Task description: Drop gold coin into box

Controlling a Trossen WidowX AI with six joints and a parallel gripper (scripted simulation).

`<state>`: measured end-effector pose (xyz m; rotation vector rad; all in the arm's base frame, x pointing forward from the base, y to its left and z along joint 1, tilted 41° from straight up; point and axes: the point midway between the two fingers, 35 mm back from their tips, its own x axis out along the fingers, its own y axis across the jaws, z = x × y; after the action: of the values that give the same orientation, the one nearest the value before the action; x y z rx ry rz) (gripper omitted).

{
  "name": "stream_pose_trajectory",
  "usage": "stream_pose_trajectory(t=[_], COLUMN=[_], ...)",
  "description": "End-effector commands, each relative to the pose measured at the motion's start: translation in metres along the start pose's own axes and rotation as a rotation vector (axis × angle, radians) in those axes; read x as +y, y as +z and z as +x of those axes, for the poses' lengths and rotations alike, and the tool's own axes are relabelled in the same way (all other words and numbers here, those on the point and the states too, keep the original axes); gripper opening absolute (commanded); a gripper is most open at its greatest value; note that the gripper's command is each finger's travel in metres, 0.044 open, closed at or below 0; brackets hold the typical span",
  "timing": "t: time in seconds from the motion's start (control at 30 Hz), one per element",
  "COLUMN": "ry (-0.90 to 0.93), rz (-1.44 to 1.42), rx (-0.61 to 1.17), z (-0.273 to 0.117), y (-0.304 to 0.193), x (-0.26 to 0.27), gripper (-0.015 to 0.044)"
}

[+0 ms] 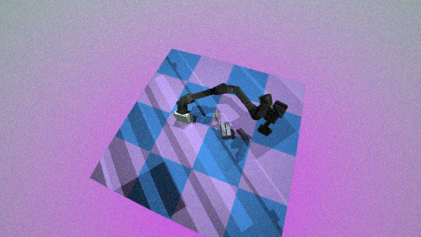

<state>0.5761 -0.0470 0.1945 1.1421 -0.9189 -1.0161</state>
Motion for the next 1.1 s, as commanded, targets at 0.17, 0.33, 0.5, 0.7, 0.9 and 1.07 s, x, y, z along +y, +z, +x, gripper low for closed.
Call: stream_pose_trajectory(t=[0.17,0.33,0.5,0.7,0.9,1.07], ry=[0.088,0.131,0.112,0.004,-0.2,-0.442], rz=[-0.236,-0.484,-0.706,-0.919,-1.053,-1.086], rx=[0.179,0.411,0.673,1.013,1.362,1.642], z=[0.009,0.009,-0.001,-0.027,-0.069,-0.113], y=[-0.017,-0.033,-0.037,-0.017,0.033,0.095], x=[0.014,0.008,-0.017,-0.065,-0.115,-0.145], gripper=[0.0242,0.0161,0.0161,0.0161,0.0161,0.0161])
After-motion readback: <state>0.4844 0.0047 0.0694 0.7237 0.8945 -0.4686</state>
